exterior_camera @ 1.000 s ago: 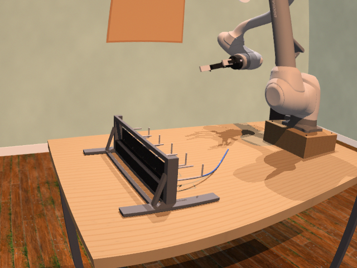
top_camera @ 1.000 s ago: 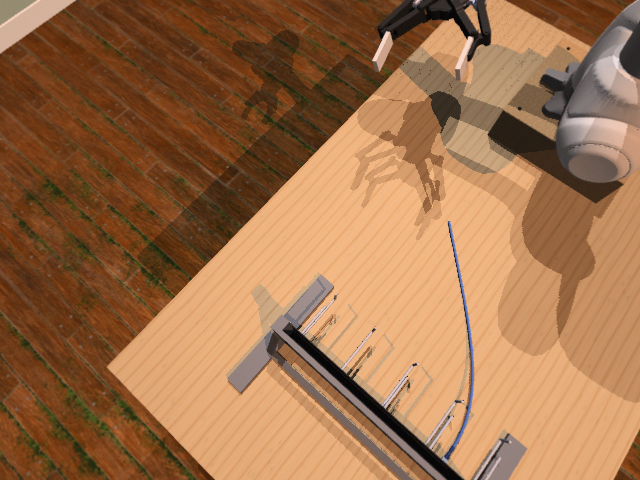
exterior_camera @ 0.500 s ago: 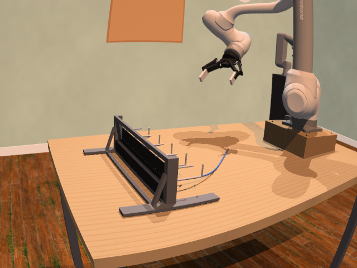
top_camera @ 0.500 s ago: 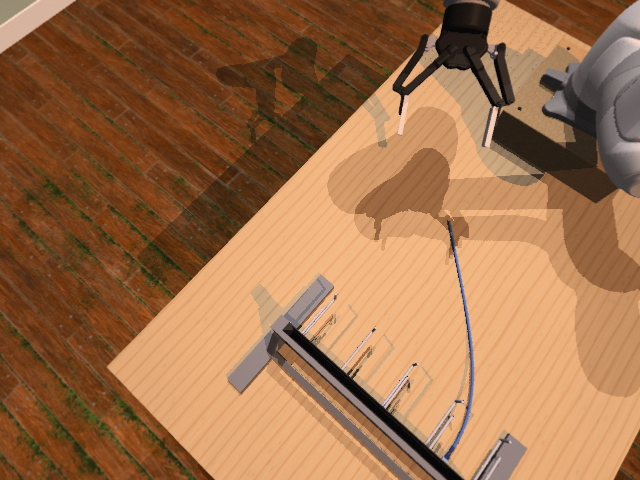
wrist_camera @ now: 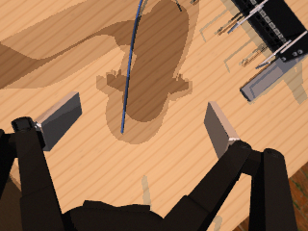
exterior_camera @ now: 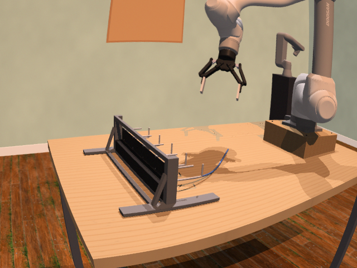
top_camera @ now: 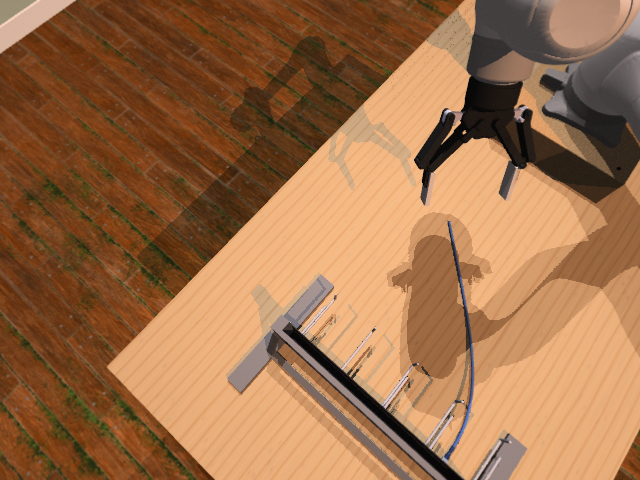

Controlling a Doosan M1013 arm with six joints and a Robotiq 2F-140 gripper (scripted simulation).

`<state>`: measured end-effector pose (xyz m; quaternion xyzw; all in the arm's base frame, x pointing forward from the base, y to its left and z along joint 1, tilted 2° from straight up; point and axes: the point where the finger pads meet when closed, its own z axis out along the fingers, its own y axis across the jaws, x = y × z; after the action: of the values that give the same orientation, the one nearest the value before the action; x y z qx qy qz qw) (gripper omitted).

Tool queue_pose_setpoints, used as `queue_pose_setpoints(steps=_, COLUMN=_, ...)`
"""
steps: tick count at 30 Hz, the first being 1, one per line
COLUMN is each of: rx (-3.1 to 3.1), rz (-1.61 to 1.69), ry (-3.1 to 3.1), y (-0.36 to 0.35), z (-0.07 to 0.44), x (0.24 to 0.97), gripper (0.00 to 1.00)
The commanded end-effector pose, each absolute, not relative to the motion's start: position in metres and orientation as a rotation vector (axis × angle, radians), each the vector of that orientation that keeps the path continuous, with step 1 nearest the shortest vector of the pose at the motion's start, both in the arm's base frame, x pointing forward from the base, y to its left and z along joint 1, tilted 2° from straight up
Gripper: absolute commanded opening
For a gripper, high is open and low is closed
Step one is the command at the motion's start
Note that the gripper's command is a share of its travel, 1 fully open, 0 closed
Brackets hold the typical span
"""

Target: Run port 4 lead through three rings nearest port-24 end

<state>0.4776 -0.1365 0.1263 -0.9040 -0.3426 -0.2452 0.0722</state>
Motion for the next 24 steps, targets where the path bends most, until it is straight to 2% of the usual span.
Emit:
queue_pose_setpoints(steps=1, rx=-2.732, rz=-0.55, ry=-1.194, y=-0.11, z=0.11, x=0.493, gripper=1.0)
queue_pose_setpoints(steps=15, rx=-2.682, rz=-0.026, ry=-1.589, y=-0.041, z=0.073, x=0.53, gripper=1.0)
queue_pose_setpoints(steps=24, rx=-2.669, rz=0.045, ry=-1.639, y=-0.031, z=0.068, x=0.536, gripper=1.0)
